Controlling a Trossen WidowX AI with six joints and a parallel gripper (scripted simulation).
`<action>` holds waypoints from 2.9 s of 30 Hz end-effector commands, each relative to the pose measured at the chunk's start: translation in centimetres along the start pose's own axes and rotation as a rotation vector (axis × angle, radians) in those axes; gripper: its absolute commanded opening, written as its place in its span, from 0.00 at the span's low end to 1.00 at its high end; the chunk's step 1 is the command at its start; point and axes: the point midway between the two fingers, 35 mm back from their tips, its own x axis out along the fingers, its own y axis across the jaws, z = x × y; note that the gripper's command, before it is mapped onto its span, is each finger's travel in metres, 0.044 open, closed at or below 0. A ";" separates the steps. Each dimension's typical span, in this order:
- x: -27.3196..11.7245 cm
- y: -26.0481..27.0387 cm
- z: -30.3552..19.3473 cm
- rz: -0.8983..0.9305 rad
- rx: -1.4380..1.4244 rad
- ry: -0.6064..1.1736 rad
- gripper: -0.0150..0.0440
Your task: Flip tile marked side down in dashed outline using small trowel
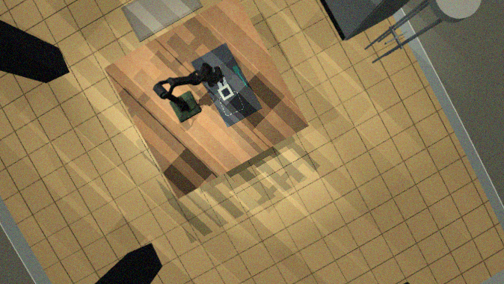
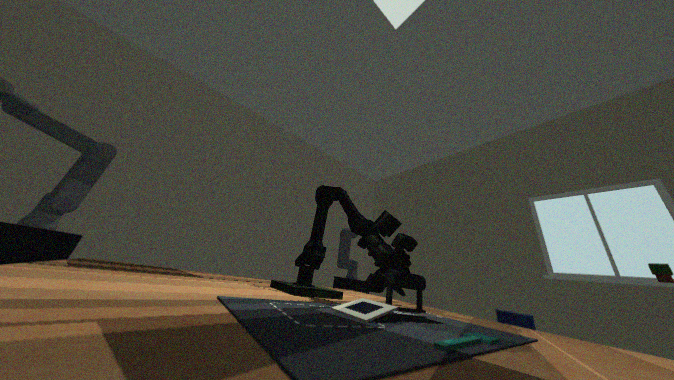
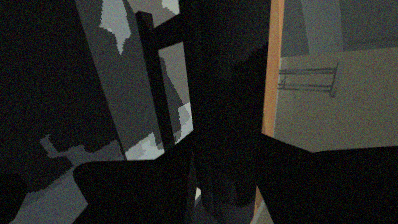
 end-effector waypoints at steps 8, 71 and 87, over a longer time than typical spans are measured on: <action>-1.4 -2.4 -0.9 -0.038 0.005 -0.002 0.25; -2.5 -3.6 -8.9 -0.038 -0.002 0.004 0.25; -1.4 -2.4 -10.9 -0.038 -0.004 0.006 0.25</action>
